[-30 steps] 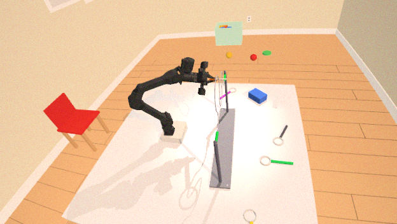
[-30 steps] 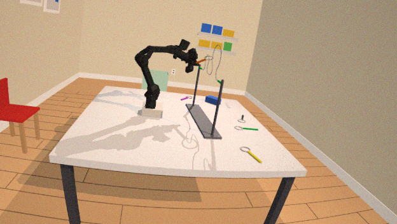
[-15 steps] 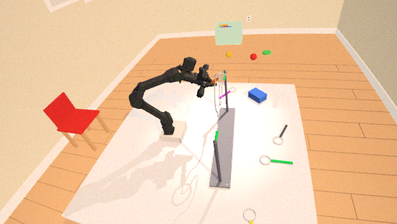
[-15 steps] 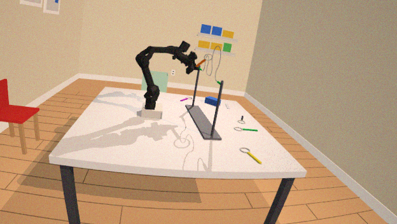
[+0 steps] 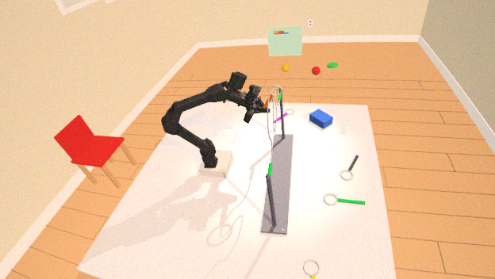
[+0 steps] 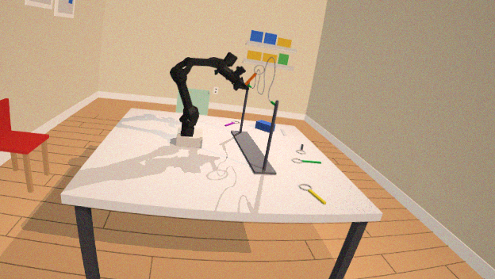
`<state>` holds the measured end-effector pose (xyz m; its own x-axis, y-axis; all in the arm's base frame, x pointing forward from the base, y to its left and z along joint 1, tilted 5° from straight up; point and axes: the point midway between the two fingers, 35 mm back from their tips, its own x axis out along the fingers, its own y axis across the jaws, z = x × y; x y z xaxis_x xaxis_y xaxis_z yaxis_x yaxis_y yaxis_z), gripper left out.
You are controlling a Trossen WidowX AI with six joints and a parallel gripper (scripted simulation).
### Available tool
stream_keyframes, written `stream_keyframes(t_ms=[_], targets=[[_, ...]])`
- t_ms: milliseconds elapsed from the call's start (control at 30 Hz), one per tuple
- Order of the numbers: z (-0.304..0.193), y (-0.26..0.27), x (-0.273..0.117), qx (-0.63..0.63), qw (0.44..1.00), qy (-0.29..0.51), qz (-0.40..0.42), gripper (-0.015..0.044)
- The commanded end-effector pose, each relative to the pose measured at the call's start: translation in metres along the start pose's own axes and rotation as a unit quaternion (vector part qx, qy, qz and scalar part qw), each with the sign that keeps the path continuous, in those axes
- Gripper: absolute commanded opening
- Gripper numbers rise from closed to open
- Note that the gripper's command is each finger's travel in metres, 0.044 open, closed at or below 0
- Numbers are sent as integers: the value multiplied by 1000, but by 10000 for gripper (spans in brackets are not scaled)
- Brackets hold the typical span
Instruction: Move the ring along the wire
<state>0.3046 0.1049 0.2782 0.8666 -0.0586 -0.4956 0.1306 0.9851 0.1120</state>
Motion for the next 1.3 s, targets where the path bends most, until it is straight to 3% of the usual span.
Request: stream_keyframes(t_ms=[0,600,1267], targets=[[-1,-7,2,-48,998,-3,-27,-150],[7,-37,1,-240,961,-28,-134,-150],[28,-62,-7,-432,867,-54,-241,-150]])
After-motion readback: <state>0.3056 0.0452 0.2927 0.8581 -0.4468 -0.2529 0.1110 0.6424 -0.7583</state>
